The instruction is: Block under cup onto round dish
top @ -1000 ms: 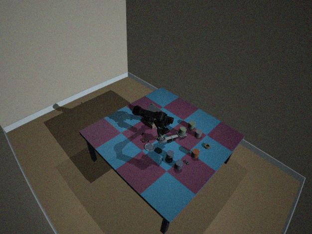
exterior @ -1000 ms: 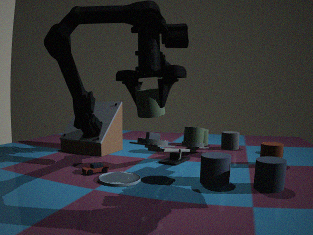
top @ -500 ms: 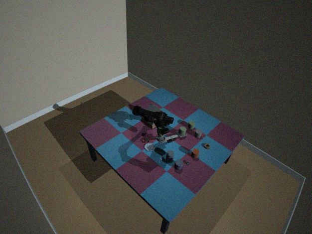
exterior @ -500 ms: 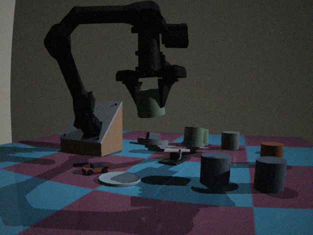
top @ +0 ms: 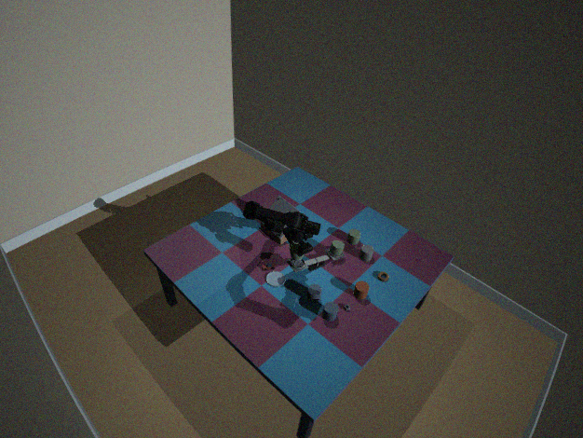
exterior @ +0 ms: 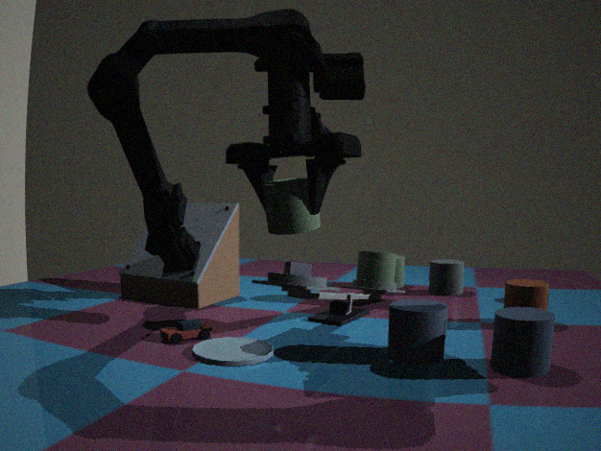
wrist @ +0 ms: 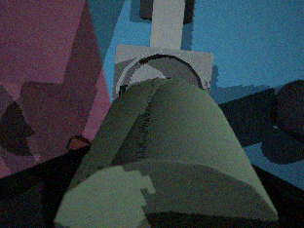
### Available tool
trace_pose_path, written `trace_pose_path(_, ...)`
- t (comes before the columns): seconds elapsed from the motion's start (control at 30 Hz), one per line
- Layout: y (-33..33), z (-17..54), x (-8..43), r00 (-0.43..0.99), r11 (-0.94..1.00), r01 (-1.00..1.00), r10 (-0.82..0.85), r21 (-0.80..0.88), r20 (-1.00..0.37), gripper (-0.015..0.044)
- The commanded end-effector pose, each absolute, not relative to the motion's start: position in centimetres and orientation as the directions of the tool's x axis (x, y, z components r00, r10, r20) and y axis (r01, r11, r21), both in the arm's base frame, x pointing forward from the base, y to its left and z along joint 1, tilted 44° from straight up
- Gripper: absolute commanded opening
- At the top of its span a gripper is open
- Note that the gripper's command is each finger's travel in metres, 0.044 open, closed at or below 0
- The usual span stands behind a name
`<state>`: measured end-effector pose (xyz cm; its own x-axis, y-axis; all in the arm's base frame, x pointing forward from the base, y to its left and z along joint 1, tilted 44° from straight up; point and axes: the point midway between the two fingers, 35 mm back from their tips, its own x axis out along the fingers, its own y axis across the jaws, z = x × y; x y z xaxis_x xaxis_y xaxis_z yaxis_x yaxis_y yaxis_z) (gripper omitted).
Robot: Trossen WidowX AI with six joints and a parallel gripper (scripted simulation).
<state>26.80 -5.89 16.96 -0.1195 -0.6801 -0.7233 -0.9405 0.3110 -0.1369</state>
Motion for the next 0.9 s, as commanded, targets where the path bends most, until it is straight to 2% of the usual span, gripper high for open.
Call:
trace_pose_path(0.0, -6.4, 17.1, 26.6, -0.115, 0.307, -0.942, -0.678, -0.138, -0.726, 0.0000)
trace_pose_path(0.87, -15.8, 19.8, 18.8, -0.117, 0.329, -0.934, -0.647, -0.137, -0.754, 0.0000)
